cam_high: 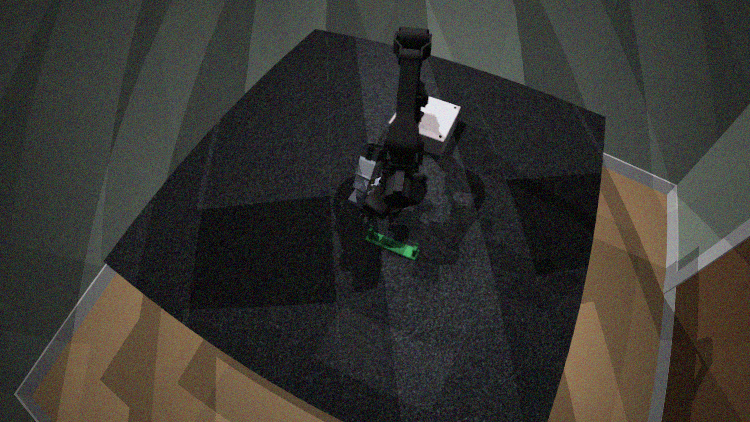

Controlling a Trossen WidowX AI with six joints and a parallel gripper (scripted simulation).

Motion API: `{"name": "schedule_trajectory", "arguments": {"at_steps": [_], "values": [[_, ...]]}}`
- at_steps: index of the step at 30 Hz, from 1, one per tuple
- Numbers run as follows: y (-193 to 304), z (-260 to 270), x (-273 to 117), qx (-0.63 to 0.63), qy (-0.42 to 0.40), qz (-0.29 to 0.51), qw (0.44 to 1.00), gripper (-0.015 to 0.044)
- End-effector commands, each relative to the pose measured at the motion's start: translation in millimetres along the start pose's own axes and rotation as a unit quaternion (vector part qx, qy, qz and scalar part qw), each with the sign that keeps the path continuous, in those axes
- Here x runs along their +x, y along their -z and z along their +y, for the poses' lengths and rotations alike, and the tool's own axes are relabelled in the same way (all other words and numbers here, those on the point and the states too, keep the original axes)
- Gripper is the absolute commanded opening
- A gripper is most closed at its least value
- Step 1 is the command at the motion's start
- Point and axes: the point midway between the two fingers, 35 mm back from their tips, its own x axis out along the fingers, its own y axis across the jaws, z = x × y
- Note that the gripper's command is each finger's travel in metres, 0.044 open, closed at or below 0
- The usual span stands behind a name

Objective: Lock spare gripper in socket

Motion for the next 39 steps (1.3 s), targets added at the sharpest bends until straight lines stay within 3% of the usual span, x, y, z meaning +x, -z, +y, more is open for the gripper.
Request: {"name": "schedule_trajectory", "arguments": {"at_steps": [1,26,34,39], "values": [[4,0,0,-0.003,0.001,0.001,1.0,0.0],[16,-1,4,-0.003,-0.001,0.001,1.0,0.0],[15,0,4,0.0,-0.003,-0.001,1.0,0.02],[15,0,3,0.0,-0.003,-0.001,1.0,0.02]]}}
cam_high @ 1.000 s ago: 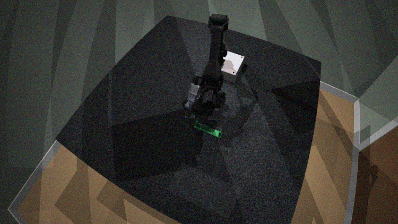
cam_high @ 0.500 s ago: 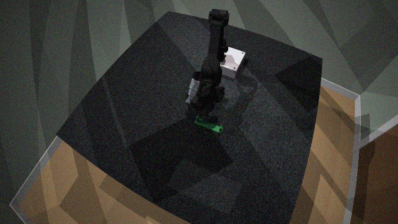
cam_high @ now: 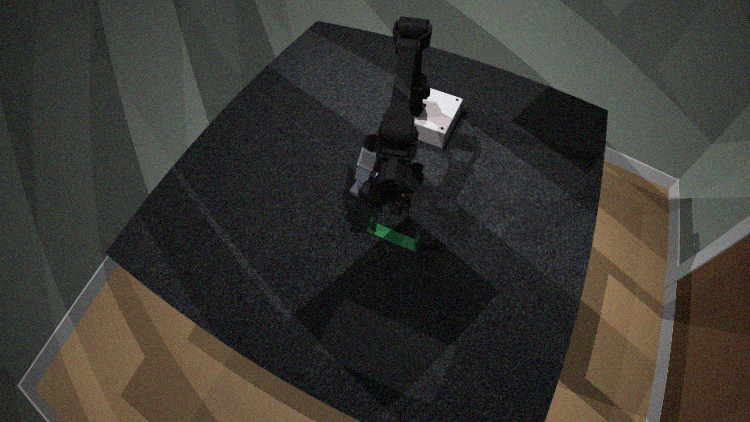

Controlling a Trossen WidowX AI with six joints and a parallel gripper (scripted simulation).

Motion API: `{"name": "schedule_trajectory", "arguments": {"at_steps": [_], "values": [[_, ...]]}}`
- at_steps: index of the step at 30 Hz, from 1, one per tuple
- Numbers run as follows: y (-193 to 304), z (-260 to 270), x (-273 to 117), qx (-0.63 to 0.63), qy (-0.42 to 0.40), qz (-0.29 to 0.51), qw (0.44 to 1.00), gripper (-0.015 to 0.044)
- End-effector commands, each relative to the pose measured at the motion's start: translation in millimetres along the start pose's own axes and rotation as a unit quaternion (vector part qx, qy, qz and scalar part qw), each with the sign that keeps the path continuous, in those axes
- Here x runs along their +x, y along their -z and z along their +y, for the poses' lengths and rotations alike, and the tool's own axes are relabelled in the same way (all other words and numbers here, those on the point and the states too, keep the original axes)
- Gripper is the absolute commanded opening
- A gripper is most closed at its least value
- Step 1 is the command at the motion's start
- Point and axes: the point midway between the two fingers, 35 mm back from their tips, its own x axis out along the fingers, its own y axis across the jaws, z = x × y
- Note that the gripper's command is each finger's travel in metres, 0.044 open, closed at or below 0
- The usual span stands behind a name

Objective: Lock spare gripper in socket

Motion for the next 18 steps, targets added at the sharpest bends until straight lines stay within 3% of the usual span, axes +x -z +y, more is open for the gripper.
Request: {"name": "schedule_trajectory", "arguments": {"at_steps": [1,18], "values": [[-1,0,-2,0.0,0.0,0.0,1.0,0.02],[-19,1,-40,-0.01,-0.002,0.003,1.0,0.02]]}}
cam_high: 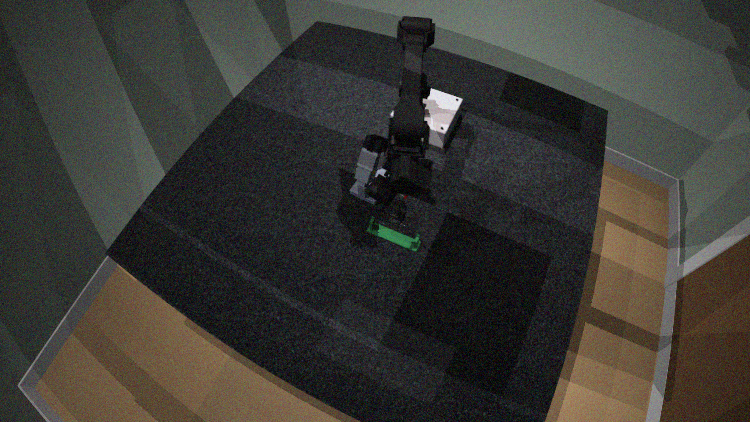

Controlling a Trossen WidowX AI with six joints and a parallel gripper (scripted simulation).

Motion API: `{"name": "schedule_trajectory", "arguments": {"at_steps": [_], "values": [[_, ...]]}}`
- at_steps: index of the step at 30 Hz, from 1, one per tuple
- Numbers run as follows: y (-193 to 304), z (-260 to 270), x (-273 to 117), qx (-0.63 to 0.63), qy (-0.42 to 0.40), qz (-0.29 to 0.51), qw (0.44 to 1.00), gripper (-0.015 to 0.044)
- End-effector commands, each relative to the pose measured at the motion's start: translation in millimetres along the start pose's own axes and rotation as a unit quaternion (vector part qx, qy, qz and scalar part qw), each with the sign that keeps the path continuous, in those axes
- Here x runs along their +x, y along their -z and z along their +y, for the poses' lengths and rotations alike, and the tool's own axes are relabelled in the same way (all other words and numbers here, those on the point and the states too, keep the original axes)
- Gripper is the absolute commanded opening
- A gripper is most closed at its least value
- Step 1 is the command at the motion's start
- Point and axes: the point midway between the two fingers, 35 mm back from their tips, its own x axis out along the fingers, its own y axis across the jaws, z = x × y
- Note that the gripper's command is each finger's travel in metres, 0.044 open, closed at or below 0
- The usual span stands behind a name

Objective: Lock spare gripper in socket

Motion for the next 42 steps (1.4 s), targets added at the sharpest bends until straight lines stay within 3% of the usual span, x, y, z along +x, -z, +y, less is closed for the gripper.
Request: {"name": "schedule_trajectory", "arguments": {"at_steps": [1,22,31,42], "values": [[-4,0,-9,0.001,0.0,-0.001,1.0,0.02],[-25,0,-60,-0.012,0.005,0.002,1.0,0.02],[-21,-1,-53,-0.013,0.006,0.002,1.0,0.0436],[-21,-1,-53,-0.013,0.006,0.002,1.0,0.044]]}}
